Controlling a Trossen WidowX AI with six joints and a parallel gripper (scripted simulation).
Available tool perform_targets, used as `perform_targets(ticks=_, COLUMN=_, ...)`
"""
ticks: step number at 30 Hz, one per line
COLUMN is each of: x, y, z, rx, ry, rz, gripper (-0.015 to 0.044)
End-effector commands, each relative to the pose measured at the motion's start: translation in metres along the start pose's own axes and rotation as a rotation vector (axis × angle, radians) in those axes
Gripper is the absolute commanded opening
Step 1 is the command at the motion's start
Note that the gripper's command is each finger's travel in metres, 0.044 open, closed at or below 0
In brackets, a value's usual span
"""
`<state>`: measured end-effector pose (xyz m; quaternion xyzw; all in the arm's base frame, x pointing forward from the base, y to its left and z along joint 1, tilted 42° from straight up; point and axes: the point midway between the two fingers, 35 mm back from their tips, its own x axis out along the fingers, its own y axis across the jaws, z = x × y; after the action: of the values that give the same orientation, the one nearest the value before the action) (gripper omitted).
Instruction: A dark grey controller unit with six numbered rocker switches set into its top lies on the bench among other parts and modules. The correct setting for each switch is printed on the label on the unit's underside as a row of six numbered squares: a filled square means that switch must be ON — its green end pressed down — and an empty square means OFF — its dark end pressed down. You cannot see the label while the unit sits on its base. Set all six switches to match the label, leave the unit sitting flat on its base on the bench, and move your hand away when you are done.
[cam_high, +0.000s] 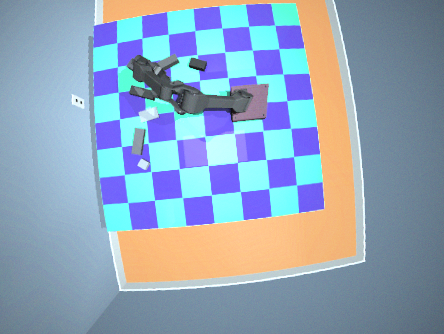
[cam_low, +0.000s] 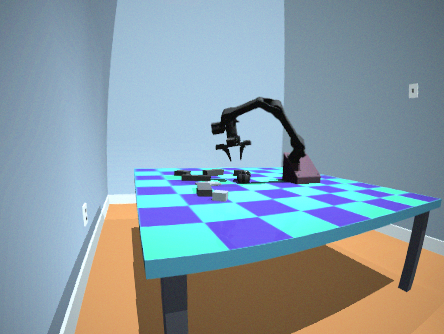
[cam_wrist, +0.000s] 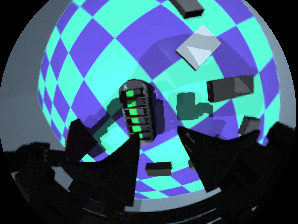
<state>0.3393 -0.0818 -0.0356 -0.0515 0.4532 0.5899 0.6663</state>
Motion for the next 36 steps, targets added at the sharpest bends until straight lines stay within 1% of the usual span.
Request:
perform_targets(ticks=1, x=-0.0002, y=0.0016, z=-0.0002, rx=-0.003, ry=0.007, rz=0.010, gripper=0.0210)
perform_targets(ticks=9, x=-0.0002, y=0.0016, z=-0.0002, rx=-0.003, ry=0.007, rz=0.010, gripper=0.0000)
perform_targets(ticks=22, x=-0.0002, y=0.0016, z=-0.0002, rx=-0.003, ry=0.007, rz=0.010, gripper=0.0000)
perform_targets(ticks=36, x=0.0001, y=0.0012, z=0.0003, rx=0.000, ry=0.003, rz=0.009, gripper=0.0368)
